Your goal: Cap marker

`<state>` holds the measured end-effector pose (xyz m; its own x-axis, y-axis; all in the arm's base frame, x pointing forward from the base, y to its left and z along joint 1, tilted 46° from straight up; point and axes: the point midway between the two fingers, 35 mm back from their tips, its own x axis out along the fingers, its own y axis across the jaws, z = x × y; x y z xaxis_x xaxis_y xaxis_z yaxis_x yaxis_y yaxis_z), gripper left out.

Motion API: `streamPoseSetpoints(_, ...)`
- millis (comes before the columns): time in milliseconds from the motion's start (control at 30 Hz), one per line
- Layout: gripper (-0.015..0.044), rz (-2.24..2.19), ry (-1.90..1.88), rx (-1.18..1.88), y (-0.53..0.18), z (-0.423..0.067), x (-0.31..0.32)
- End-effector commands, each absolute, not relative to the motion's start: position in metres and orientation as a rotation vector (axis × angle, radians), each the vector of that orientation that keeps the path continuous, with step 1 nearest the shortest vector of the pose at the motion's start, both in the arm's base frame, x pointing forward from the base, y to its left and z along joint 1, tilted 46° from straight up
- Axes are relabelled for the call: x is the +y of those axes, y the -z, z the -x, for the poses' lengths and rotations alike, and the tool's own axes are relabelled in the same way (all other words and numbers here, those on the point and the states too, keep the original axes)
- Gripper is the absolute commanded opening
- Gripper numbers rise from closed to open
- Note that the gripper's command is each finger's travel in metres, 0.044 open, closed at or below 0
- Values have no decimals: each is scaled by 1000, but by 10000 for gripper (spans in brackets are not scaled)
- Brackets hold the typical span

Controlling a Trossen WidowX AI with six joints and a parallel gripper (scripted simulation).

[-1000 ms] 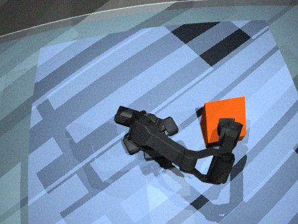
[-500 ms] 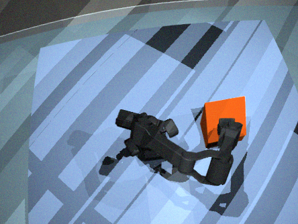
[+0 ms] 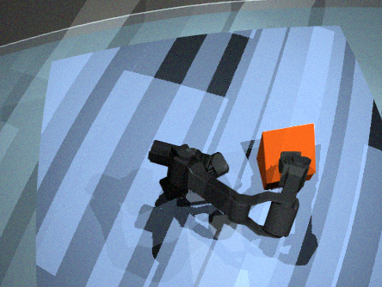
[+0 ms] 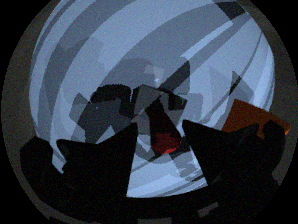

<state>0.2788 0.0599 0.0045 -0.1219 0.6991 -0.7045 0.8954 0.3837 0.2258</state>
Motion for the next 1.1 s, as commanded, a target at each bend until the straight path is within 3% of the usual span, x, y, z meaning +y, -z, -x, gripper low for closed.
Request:
streamPoseSetpoints(0, 368, -1376, 326, 1881, -5, -279, 60)
streamPoseSetpoints(100, 440, -1376, 326, 1881, -5, -279, 60)
streamPoseSetpoints(500, 440, -1375, 329, 1881, -57, -288, 7)
streamPoseSetpoints(933, 99, -566, -676, 1587, -49, -288, 12)
streamPoseSetpoints(1067, 0, -516, -727, 1558, -49, -288, 12)
